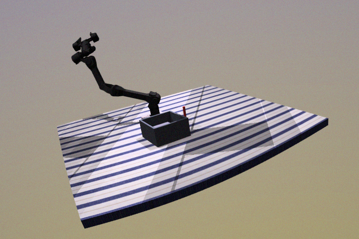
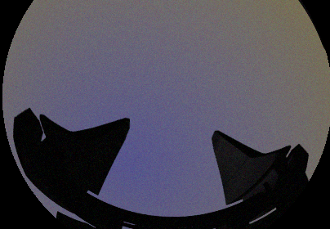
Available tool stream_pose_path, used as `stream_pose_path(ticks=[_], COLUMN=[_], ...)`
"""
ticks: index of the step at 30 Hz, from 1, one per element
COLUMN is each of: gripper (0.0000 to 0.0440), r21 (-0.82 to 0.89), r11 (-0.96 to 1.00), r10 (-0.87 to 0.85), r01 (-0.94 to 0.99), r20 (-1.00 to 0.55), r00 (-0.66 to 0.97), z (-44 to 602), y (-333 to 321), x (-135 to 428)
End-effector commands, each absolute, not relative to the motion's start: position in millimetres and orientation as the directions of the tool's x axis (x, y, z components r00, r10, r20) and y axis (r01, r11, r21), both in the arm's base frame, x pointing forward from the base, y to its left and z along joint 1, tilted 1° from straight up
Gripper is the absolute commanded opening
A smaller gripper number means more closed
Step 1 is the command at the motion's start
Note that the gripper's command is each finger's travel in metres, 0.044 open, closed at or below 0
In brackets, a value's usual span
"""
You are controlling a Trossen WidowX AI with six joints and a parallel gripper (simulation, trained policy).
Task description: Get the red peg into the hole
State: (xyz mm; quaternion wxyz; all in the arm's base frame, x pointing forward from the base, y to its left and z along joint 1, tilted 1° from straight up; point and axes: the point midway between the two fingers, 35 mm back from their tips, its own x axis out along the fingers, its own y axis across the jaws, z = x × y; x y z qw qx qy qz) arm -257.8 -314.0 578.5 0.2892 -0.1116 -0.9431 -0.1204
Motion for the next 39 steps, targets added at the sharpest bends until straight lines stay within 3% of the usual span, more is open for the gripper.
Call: stream_pose_path(ticks=[1, 3, 22, 39], gripper=[0.0417, 0.0440, 0.0440, 0.0440], r21=[0.135, 0.072, -0.450, -0.616], r11=[0.952, 0.963, 0.892, 0.731], r10=[0.147, 0.166, 0.411, 0.606], r01=[0.274, 0.261, 0.049, -0.295], r20=[0.585, 0.607, 0.759, 0.784], r00=[-0.798, -0.778, -0.506, -0.137], z=[582.1, 589.9, 653.4, 672.4], y=[-309.1, -297.2, -158.2, -38.6], x=[-258.0, -256.8, -213.6, -130.1])
